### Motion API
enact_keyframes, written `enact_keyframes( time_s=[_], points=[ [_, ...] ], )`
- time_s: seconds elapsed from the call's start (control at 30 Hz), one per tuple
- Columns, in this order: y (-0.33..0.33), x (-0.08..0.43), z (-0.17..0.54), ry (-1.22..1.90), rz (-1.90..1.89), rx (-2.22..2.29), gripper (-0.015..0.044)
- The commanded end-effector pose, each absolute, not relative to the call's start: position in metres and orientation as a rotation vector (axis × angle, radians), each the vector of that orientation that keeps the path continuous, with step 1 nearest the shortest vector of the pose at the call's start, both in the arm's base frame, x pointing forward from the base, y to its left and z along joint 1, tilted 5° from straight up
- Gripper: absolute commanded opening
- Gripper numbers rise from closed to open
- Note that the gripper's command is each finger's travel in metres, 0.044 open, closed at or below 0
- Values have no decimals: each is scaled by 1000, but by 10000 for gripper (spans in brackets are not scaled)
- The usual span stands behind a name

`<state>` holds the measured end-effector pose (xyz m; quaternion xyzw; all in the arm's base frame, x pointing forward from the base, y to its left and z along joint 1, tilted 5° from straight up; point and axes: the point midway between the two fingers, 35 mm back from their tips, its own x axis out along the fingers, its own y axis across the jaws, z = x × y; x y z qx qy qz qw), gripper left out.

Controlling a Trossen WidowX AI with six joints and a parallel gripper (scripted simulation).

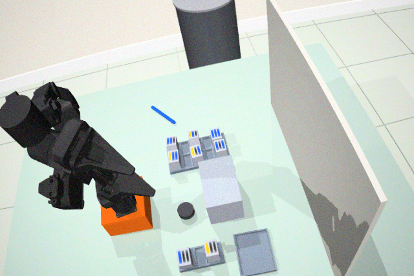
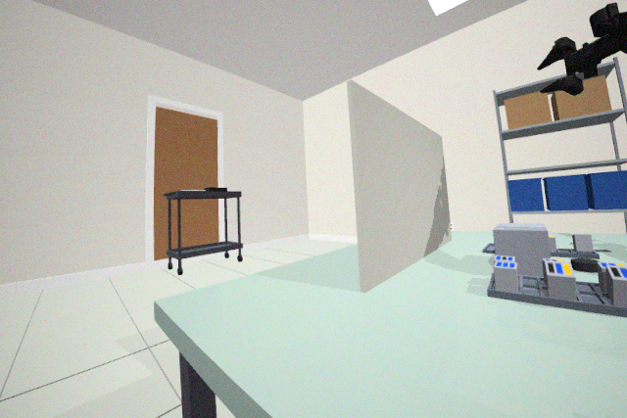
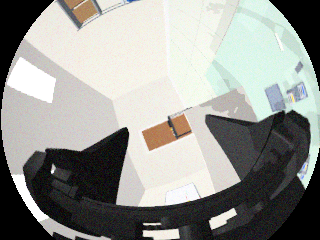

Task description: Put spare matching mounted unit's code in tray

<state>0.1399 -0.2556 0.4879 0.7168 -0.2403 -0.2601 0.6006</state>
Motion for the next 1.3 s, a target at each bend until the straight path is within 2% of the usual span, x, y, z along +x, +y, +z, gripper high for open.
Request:
enact_keyframes(
  time_s=[0.0,0.3,0.6,0.9,1.27],
  points=[
    [-266,178,454,-364,-665,1627,440],
    [-249,279,353,233,-747,1401,440],
    [-163,358,240,957,-599,882,440],
    [-48,375,146,1555,-202,145,440],
    [-40,374,141,1592,-165,85,440]
  ],
)
